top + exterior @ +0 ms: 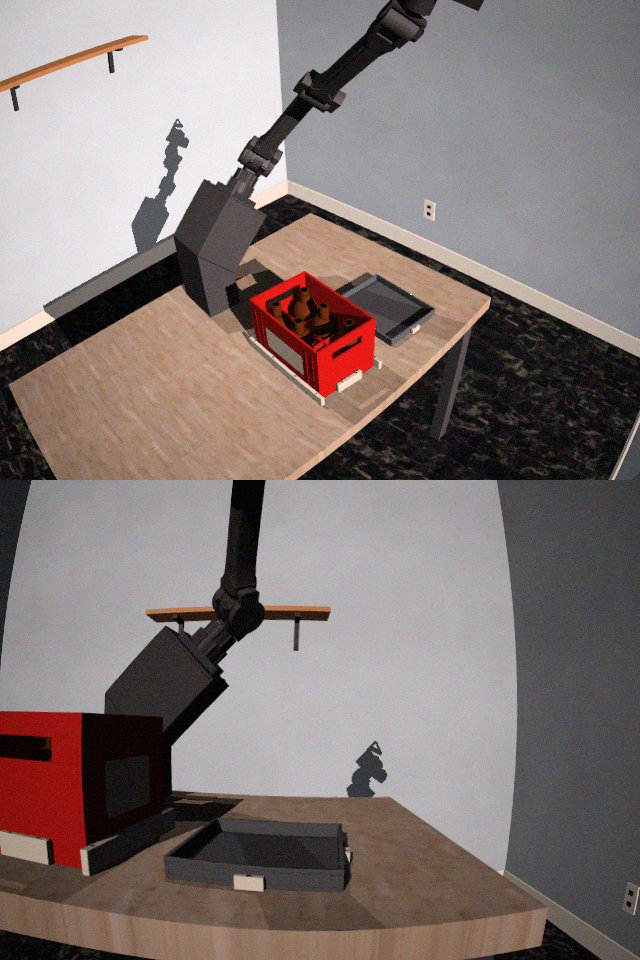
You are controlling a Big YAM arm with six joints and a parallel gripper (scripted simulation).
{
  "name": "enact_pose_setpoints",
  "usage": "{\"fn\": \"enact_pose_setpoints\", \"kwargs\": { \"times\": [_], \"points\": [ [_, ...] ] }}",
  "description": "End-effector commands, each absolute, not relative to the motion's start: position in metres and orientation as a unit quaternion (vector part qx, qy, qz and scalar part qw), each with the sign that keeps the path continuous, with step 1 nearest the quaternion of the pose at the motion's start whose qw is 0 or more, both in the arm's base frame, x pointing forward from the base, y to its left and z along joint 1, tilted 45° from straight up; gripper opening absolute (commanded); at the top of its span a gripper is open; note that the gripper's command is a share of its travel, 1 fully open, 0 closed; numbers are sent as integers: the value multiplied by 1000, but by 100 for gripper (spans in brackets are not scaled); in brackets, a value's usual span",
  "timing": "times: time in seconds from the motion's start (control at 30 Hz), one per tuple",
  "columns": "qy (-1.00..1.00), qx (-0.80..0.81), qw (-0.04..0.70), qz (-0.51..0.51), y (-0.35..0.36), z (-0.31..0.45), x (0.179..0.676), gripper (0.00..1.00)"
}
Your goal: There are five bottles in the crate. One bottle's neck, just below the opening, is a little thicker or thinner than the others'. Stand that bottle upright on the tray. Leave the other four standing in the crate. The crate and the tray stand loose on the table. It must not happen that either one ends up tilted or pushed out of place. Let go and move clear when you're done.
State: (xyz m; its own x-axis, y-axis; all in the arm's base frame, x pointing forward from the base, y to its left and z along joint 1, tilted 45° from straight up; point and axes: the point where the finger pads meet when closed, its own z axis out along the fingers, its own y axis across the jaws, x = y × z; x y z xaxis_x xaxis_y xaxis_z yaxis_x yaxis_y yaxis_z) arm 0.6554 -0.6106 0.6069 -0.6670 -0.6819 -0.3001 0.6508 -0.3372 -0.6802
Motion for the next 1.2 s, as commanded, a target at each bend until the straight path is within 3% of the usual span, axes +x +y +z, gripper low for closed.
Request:
{"fn": "enact_pose_setpoints", "kwargs": {
  "times": [0.0,0.7,0.9,1.03,1.17],
  "points": [
    [403,-16,406,-820,-613,613,649,100],
    [411,-26,411,-813,-605,612,659,100],
    [461,-73,416,-780,-605,554,705,100],
    [532,-136,409,-729,-605,474,747,100],
    [554,-166,414,-703,-594,455,762,100]
  ]
}}
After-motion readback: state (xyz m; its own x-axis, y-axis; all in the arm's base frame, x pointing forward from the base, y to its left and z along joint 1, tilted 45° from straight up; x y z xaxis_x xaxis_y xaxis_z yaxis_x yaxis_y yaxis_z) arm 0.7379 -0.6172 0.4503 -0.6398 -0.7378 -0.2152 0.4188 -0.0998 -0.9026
